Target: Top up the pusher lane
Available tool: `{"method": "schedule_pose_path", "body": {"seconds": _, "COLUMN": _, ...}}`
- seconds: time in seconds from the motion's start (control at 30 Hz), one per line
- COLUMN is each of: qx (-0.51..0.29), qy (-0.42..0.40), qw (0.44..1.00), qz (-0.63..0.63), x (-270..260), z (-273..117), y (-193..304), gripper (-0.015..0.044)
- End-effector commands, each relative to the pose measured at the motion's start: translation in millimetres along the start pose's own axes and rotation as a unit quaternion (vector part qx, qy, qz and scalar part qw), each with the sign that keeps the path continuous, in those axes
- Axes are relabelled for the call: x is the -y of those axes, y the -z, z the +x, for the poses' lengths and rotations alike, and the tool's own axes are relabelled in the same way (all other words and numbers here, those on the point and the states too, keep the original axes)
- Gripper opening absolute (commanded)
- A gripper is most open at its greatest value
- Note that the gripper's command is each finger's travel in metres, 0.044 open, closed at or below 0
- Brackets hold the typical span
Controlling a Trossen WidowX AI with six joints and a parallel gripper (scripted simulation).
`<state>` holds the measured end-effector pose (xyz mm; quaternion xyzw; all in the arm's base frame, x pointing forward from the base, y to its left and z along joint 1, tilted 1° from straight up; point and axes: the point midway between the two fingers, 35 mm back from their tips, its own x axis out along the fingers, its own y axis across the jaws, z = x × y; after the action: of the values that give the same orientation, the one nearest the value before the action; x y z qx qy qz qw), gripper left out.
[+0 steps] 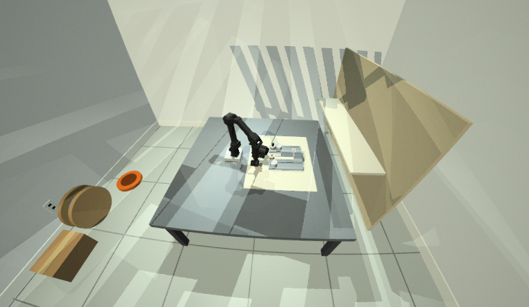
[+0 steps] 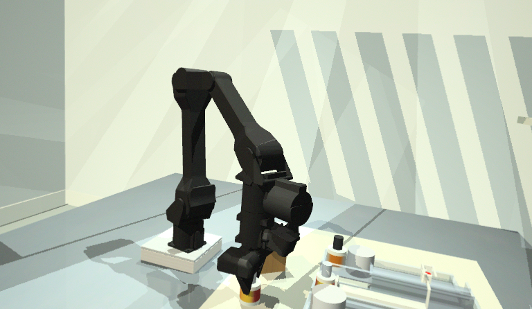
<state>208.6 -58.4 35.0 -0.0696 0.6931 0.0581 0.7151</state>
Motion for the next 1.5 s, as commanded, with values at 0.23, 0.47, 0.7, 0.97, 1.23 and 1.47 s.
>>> {"method": "schedule_pose_path", "body": {"seconds": 0.23, "qx": 0.000, "qy": -0.003, "qw": 1.000, "qz": -0.001, "x": -0.4, "z": -11.0, "y": -2.8, "gripper": 0.0000}}
{"method": "schedule_pose_path", "body": {"seconds": 0.47, "qx": 0.000, "qy": -0.003, "qw": 1.000, "qz": -0.001, "x": -0.7, "z": -47.2, "y": -7.2, "gripper": 0.0000}}
{"method": "schedule_pose_path", "body": {"seconds": 0.7, "qx": 0.000, "qy": -0.003, "qw": 1.000, "qz": -0.001, "x": -3.5, "z": -84.6, "y": -6.0, "gripper": 0.0000}}
{"method": "schedule_pose_path", "body": {"seconds": 0.97, "qx": 0.000, "qy": -0.003, "qw": 1.000, "qz": -0.001, "x": -5.8, "z": -103.3, "y": -3.3, "gripper": 0.0000}}
{"method": "schedule_pose_path", "body": {"seconds": 1.23, "qx": 0.001, "qy": -0.004, "qw": 1.000, "qz": -0.004, "x": -21.5, "z": -90.0, "y": -30.2, "gripper": 0.0000}}
{"method": "schedule_pose_path", "body": {"seconds": 1.47, "qx": 0.002, "qy": -0.005, "qw": 1.000, "qz": -0.010, "x": -44.8, "z": -73.6, "y": -56.9, "gripper": 0.0000}}
